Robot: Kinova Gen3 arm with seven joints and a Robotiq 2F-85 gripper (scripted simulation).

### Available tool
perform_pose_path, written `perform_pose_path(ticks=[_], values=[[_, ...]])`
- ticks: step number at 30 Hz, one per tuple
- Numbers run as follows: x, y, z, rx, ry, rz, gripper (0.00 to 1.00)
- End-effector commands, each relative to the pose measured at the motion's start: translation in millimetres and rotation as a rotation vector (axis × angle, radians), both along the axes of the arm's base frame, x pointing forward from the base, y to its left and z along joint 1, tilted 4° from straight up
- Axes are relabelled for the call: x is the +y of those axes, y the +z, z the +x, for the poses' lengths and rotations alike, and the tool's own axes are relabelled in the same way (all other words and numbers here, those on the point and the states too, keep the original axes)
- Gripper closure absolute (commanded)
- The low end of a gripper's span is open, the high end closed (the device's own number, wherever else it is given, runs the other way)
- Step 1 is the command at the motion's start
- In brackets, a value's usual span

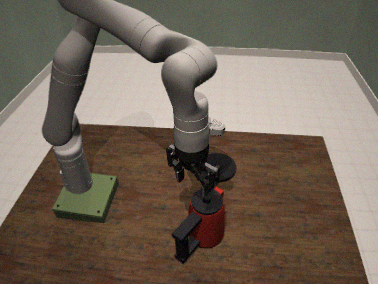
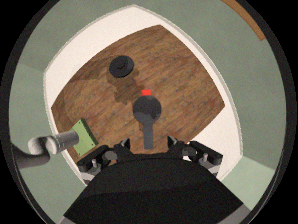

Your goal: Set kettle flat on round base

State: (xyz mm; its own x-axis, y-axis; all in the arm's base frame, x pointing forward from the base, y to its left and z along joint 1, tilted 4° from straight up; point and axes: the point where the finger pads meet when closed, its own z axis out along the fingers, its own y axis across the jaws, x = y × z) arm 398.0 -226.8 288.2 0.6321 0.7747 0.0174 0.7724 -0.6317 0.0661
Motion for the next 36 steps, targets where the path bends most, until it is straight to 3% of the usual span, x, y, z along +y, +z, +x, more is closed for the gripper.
perform_pose_path(ticks=[1,17,29,36], values=[[0,-0.9,0.0,-0.001,0.000,0.000,0.20],[-1,-45.5,2.8,-0.001,0.000,0.000,0.20],[-3,-101.5,6.4,-0.001,0.000,0.000,0.20],[-3,-116.8,7.3,-0.001,0.000,0.000,0.20]])
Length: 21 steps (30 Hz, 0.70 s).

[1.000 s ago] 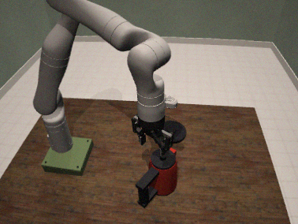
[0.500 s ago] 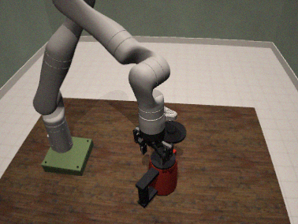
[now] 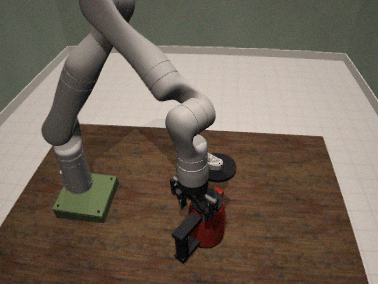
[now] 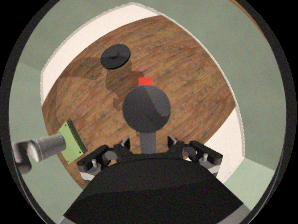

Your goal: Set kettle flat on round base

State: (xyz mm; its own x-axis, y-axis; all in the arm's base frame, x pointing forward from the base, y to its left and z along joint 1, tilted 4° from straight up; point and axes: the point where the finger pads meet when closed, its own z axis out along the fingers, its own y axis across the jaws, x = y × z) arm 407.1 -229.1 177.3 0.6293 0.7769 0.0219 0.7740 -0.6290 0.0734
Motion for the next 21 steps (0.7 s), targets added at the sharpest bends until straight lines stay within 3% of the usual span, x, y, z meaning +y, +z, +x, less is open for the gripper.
perform_pose_path(ticks=[1,21], values=[[-1.2,-8.0,-1.6,0.008,-0.004,0.001,0.20],[-1.4,-14.5,-1.3,0.008,-0.004,0.001,0.20]])
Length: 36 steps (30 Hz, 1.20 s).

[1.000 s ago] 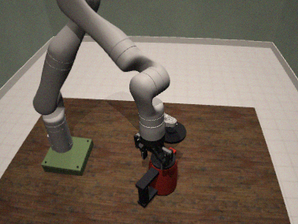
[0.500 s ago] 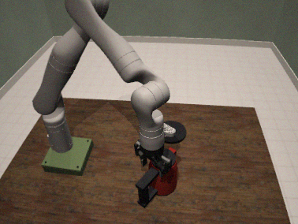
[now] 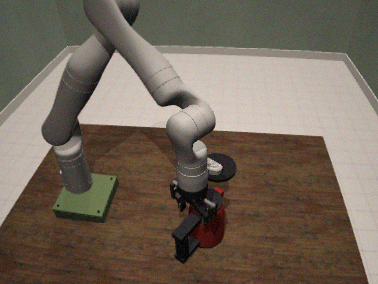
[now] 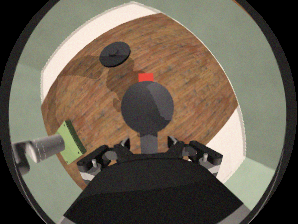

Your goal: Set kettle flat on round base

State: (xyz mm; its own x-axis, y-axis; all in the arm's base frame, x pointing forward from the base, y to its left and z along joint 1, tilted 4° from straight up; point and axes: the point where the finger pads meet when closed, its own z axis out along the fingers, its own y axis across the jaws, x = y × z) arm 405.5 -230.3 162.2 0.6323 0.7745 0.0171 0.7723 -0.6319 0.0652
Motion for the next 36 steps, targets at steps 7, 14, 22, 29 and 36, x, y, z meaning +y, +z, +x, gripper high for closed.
perform_pose_path(ticks=[7,14,22,29,36], values=[[0,0.7,0.3,-0.002,0.000,-0.001,0.20],[0,0.7,0.3,-0.002,0.000,-0.001,0.20],[0,0.7,0.3,-0.002,0.000,-0.001,0.20],[0,-0.2,0.4,-0.002,0.000,-0.001,0.20],[-1,-10.7,1.1,-0.002,0.000,-0.001,0.20]])
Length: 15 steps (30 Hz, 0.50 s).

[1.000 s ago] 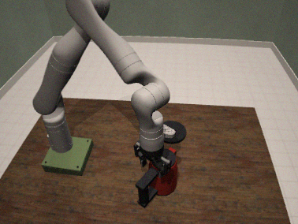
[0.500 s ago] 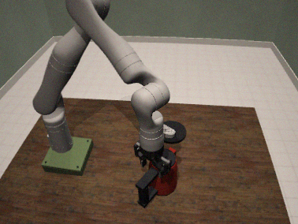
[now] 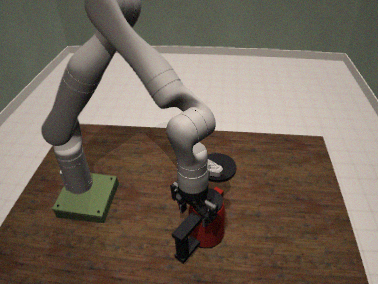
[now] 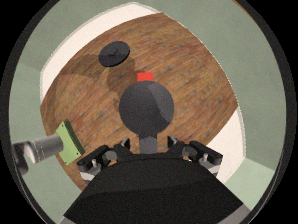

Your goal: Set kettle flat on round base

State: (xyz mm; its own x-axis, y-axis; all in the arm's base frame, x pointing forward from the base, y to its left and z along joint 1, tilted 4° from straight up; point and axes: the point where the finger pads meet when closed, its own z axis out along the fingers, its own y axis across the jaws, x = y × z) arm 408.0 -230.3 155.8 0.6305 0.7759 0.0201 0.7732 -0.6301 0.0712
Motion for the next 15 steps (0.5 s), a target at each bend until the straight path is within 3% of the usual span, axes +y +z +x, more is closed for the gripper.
perform_pose_path(ticks=[1,15], values=[[-1,-6.6,-1.2,0.005,-0.002,0.001,0.20],[-1,-27.3,0.1,0.005,-0.002,0.001,0.20]])
